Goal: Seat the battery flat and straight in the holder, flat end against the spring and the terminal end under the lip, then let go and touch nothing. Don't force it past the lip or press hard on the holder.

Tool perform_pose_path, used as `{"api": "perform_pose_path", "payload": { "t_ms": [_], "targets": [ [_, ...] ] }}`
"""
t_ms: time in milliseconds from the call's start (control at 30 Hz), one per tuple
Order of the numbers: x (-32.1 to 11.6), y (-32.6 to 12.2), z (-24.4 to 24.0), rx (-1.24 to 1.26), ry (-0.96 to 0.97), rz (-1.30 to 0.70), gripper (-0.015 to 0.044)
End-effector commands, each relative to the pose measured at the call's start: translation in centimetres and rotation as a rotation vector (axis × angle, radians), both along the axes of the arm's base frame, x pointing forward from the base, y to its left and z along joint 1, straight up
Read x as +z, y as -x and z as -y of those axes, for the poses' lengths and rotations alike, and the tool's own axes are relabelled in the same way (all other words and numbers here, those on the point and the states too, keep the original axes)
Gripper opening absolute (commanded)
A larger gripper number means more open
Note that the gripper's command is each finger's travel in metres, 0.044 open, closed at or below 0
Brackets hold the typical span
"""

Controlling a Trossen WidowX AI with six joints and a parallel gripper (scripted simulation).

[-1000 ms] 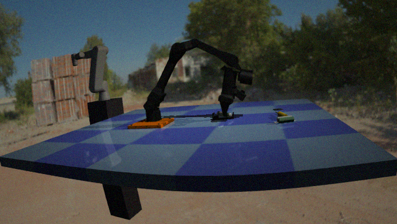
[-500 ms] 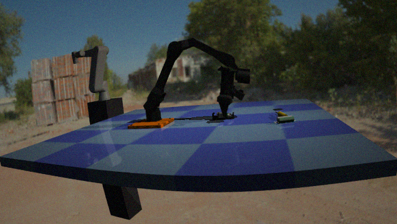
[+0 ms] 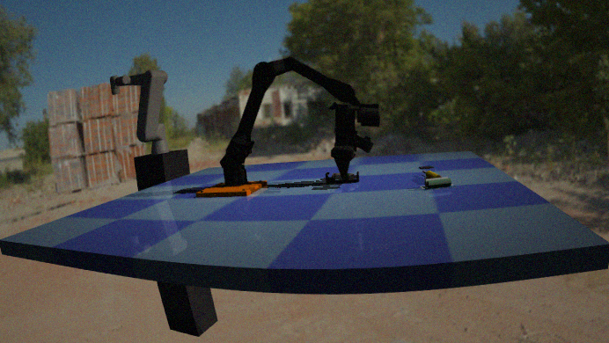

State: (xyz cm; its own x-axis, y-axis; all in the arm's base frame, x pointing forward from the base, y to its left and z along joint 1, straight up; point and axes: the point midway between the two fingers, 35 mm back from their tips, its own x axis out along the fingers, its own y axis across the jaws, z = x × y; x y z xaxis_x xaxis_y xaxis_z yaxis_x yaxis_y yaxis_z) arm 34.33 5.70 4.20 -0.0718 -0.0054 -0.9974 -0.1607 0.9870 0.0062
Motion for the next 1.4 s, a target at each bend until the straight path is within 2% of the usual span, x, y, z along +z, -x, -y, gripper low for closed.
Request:
{"api": "perform_pose_path", "payload": {
  "t_ms": [0, 1367],
  "targets": [
    [0.0, -0.2, 0.0, 0.000, -0.005, 0.030, 0.0059],
    [-0.3, 1.6, 0.3, 0.000, -0.014, 0.083, 0.0059]
  ]
}}
